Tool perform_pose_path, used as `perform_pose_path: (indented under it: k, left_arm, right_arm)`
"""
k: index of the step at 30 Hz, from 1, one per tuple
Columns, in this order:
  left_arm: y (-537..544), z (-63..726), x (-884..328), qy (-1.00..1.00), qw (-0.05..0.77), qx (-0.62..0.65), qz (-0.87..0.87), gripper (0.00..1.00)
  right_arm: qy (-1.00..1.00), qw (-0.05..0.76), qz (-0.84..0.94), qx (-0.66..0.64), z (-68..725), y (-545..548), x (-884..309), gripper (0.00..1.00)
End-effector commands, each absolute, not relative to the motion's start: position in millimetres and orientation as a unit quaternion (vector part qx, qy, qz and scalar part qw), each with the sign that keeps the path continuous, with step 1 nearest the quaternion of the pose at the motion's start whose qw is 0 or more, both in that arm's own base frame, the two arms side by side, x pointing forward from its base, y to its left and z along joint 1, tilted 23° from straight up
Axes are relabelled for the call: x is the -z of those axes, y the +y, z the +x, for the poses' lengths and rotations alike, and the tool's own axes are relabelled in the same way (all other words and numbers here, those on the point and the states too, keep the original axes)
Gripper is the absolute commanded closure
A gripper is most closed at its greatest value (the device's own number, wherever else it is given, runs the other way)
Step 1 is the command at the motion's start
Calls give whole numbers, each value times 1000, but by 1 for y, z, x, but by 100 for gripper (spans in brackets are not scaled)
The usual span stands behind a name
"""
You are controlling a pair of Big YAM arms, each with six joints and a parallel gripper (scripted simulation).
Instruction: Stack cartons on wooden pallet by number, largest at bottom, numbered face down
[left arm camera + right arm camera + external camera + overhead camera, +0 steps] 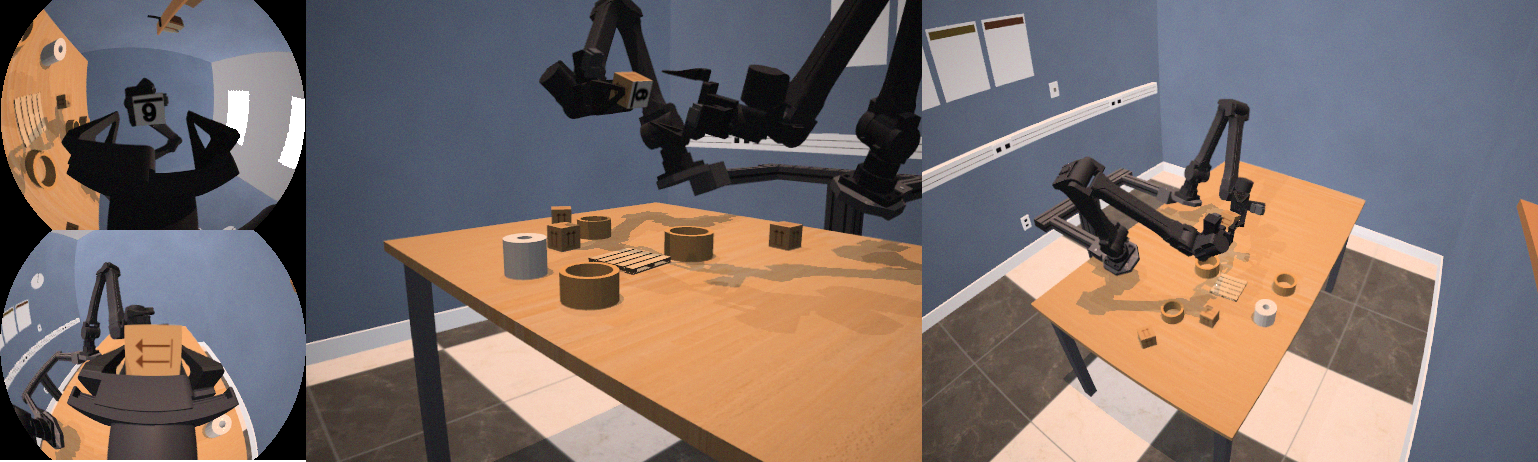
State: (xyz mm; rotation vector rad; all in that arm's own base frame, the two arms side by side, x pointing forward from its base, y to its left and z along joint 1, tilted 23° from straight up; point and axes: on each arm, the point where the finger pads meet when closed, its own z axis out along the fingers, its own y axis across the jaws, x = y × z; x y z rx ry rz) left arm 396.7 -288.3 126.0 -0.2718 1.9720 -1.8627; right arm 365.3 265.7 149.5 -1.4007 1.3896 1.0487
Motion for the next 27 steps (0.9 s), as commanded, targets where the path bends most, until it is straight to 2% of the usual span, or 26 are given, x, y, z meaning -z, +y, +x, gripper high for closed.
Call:
perform_pose_path:
  k: [1,10,24,27]
  left_arm:
    - [-262,401,-137,733,252,628,-69,0]
    - [-223,415,-158,772,291,564,-41,0]
    - [-105,425,-190,863,357,358,15,0]
    - [-96,426,-186,871,355,339,22,0]
  right_arm:
    - [617,457,-506,-393,366,227,-156,50]
    - [742,475,-384,-276,377,143,-137,50]
    - [901,430,-60,16,400,-49,-79,50]
    - [903,426,-49,25,401,-51,-77,50]
